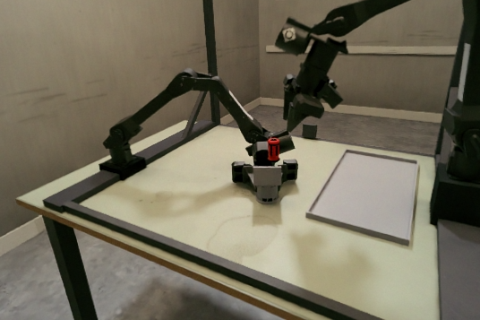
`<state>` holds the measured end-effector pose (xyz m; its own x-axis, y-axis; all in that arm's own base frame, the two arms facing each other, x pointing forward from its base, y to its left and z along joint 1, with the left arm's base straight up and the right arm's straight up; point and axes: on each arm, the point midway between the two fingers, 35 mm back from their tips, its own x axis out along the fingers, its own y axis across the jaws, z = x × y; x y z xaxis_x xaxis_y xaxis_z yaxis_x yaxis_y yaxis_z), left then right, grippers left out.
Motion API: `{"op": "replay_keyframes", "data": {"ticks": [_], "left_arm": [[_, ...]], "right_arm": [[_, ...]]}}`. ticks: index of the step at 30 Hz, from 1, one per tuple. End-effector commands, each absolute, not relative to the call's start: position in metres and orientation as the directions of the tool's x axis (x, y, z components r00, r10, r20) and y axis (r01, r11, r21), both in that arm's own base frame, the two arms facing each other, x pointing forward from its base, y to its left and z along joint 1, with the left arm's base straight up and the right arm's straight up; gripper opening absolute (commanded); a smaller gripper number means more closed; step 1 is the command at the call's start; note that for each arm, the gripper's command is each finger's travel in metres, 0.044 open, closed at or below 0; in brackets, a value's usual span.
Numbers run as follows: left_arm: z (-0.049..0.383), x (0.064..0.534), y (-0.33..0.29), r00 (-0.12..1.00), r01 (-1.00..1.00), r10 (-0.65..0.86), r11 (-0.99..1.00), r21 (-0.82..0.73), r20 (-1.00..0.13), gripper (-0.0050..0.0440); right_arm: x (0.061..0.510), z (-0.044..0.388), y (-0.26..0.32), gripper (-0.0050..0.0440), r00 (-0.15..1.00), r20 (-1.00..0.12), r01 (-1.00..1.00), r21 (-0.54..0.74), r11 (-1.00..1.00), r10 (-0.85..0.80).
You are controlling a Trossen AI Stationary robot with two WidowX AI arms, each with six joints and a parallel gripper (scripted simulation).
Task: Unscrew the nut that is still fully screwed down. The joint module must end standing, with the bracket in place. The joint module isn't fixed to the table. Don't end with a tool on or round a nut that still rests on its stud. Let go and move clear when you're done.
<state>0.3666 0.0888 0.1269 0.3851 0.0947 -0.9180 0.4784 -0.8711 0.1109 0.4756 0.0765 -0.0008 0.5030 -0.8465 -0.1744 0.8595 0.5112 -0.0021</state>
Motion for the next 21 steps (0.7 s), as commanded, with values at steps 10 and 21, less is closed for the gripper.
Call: {"op": "replay_keyframes", "data": {"ticks": [10,21], "left_arm": [[0.111,0.369,0.073,0.244,0.457,0.05,-0.887,0.07,-0.968,0.03],[0.083,0.36,0.054,0.026,0.426,0.002,-0.905,0.009,-1.0,0.03]], "right_arm": [[0.481,0.022,0.078,0.0245,0.51,-0.17,0.859,0.05,0.51,-0.843],[0.481,0.022,0.078,0.0245,0.51,-0.17,0.859,0.05,0.51,-0.843]]}}
